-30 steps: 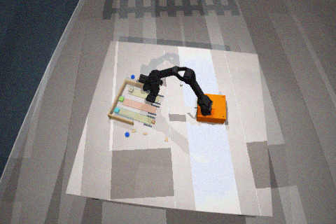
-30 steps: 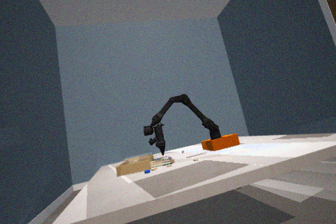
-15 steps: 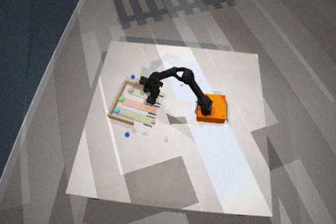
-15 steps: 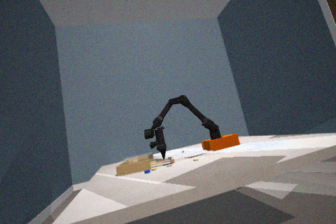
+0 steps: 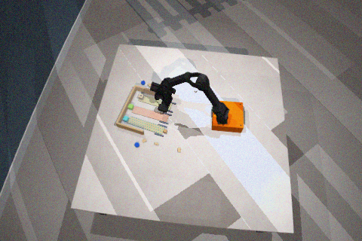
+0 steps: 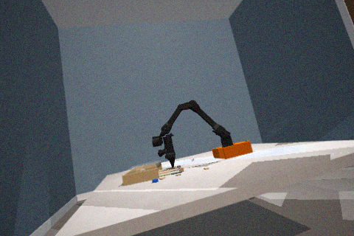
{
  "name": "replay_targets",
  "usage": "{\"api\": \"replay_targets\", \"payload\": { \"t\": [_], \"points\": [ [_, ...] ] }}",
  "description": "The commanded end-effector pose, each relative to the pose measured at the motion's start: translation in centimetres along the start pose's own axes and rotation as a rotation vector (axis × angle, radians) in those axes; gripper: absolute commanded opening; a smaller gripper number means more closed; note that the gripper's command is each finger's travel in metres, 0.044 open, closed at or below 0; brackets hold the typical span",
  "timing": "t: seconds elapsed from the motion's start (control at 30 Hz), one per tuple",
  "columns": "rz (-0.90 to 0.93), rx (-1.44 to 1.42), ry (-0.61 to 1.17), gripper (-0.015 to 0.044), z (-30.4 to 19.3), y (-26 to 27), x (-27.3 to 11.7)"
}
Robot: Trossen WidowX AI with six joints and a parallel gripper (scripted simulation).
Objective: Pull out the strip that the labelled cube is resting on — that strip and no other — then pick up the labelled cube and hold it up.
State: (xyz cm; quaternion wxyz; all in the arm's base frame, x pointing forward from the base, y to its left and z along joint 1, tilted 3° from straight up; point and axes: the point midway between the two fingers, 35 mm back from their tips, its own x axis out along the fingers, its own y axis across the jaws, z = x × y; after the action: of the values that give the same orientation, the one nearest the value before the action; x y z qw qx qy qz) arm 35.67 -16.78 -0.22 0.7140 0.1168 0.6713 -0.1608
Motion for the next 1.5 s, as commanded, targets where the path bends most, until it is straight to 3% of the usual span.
{"api": "replay_targets", "payload": {
  "t": [0.0, 1.47],
  "points": [
    [0.003, -0.004, -0.003, 0.0000, 0.0, 0.0, 0.0],
    [0.003, -0.004, -0.001, 0.0000, -1.5, 0.0, 0.4]
  ]
}}
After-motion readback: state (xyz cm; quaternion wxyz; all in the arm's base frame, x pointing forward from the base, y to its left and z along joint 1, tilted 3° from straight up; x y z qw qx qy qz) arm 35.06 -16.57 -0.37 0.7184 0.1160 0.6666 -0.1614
